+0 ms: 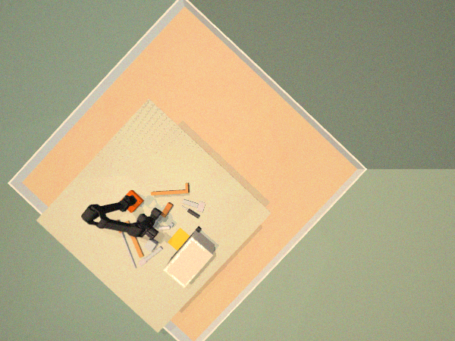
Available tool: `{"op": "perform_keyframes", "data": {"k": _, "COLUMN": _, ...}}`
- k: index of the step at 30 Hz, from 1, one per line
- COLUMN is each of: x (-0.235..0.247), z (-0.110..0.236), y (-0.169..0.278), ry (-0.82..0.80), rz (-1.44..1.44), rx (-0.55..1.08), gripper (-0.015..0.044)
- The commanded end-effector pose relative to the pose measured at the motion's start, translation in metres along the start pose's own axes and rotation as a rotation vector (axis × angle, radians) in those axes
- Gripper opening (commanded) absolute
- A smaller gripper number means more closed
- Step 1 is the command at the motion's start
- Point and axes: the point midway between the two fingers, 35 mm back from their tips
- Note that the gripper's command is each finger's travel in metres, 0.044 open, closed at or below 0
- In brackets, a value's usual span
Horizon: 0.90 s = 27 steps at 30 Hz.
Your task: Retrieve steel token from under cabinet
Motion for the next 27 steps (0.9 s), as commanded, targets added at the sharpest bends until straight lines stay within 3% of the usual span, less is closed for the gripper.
{"op": "perform_keyframes", "data": {"k": 1, "x": 0.001, "z": 0.000, "y": -0.001, "ry": -0.004, "rz": -0.001, "rx": -0.003, "gripper": 0.0120}}
{"op": "perform_keyframes", "data": {"k": 23, "x": 0.001, "z": 0.000, "y": -0.001, "ry": -0.004, "rz": -0.001, "rx": -0.003, "gripper": 0.0120}}
{"op": "perform_keyframes", "data": {"k": 27, "x": 0.000, "z": 0.014, "y": 0.002, "ry": -0.001, "rz": 0.000, "rx": 0.000, "gripper": 0.0120}}
Point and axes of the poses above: the point midway between the two fingers, 35 mm back from their tips, its own z axis back along the fingers, its own x axis across the jaws, y = z × x, and after that the axes turned 7 degrees about z, right-handed
